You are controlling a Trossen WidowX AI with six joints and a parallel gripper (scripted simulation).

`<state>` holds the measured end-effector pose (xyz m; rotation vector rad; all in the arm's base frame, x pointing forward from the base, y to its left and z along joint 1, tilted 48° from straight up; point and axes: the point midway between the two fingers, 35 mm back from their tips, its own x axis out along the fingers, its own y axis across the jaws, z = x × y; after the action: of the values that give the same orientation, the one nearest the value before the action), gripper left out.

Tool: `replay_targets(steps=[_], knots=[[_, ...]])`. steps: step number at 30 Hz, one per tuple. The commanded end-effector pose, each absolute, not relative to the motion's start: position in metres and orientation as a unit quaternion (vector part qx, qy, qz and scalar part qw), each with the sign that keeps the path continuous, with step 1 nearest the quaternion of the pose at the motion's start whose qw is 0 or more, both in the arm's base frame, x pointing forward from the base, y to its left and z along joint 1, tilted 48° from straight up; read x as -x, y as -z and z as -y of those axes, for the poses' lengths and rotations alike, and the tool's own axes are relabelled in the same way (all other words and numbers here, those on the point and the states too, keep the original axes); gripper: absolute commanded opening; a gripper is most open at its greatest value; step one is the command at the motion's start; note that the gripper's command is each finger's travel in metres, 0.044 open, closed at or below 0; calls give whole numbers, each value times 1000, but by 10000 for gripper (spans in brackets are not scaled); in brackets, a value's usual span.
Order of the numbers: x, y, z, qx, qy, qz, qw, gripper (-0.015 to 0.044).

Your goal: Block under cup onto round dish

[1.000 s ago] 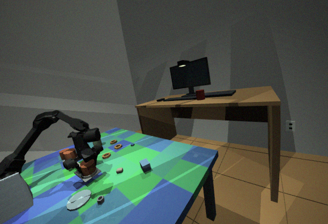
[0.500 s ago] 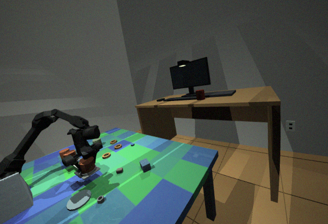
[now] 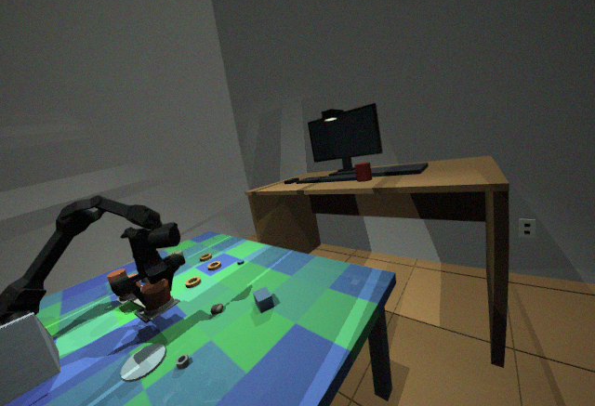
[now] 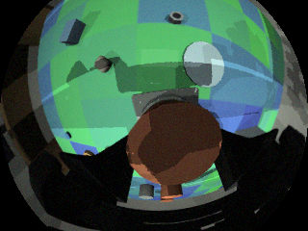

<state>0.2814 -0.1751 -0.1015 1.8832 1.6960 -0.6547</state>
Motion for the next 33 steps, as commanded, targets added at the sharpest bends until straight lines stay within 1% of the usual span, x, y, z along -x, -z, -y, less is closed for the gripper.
replay_targets(steps=[1,33], knots=[[-283,96,192,-694,247,-617,277,0],[-275,67,220,-694,247,-617,277,0]])
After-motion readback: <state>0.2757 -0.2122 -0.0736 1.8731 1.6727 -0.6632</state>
